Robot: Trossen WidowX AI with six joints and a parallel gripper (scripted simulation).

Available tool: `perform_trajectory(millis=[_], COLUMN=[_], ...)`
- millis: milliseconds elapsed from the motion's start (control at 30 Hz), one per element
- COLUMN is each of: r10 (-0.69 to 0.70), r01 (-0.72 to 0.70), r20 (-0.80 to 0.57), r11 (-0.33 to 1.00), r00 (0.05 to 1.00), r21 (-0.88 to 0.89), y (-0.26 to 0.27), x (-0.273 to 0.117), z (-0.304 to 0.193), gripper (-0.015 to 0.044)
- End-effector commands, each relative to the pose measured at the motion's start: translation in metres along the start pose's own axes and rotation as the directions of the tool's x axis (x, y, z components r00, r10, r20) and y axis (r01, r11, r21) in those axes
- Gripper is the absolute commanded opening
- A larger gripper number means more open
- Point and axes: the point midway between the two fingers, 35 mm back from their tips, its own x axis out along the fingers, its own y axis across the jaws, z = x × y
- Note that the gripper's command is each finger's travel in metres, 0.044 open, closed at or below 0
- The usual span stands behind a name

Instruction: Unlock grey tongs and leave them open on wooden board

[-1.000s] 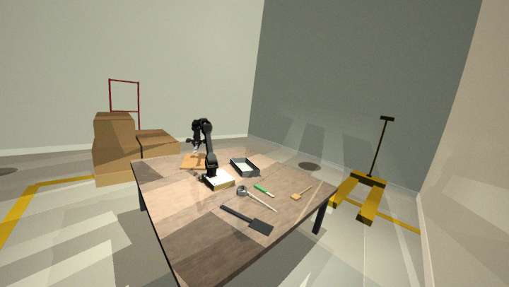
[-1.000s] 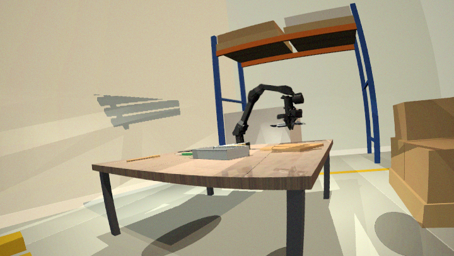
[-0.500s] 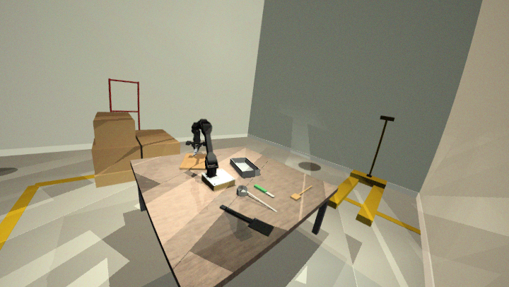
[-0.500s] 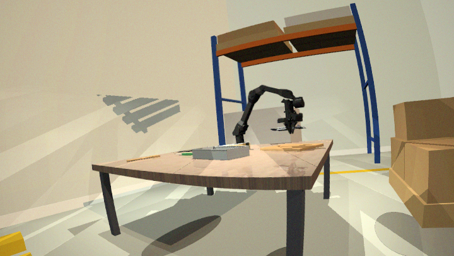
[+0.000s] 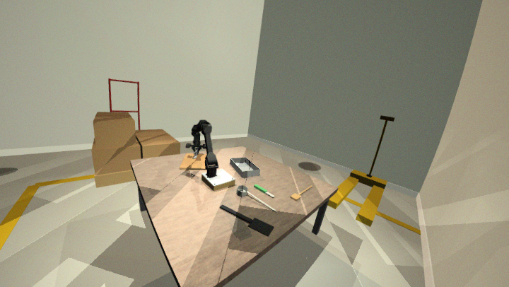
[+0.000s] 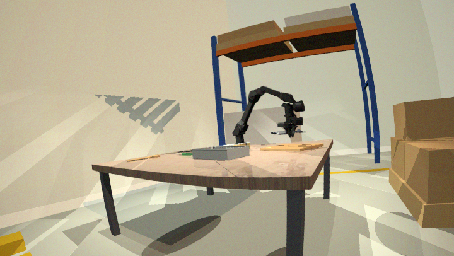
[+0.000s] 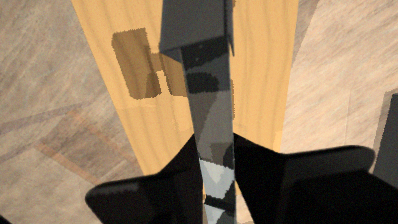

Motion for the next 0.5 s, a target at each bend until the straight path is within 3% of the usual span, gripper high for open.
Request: perform_trajectory(millis=[0,467], r10=[0.004,0.004], r01=[-0.004,-0.004], r20=[-0.005,-0.005], r11=[1.0,1.0], r00=[1.0,1.0], r21=[0.003,0.003], y=[0.0,-0.001], x=[0.007,0.024], z=[-0.002,-0.005], gripper=[-0.015,-0.015])
